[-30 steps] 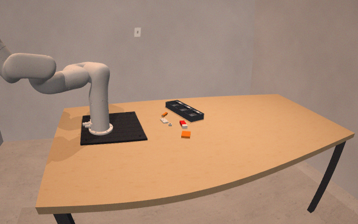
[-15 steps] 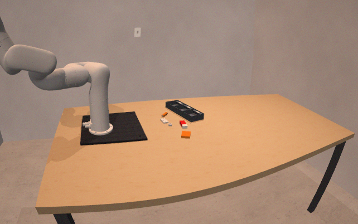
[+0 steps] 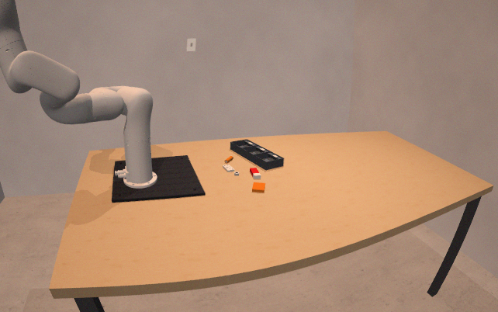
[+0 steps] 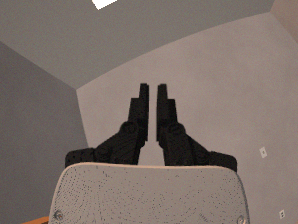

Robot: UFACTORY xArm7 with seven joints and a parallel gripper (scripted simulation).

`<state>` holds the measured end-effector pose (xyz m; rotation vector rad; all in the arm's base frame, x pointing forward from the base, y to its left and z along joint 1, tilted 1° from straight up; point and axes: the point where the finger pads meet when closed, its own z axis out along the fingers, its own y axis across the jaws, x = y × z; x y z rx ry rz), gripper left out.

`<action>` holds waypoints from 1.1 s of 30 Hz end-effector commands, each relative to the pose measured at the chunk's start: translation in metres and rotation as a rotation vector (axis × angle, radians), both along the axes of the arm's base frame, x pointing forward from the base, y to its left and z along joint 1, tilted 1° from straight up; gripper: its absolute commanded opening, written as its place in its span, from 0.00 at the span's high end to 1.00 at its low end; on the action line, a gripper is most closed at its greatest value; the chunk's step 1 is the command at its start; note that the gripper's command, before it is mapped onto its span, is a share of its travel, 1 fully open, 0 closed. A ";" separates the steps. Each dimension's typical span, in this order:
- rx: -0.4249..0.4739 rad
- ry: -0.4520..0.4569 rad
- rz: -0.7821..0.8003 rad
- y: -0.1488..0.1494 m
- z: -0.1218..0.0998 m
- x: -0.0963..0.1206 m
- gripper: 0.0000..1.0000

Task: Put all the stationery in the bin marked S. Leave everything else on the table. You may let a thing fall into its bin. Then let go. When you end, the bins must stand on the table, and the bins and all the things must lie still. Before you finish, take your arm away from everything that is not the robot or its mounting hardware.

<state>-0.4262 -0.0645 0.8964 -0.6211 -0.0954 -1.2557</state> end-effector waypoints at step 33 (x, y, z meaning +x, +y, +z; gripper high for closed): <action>-0.219 0.242 -0.272 0.110 0.054 0.205 0.93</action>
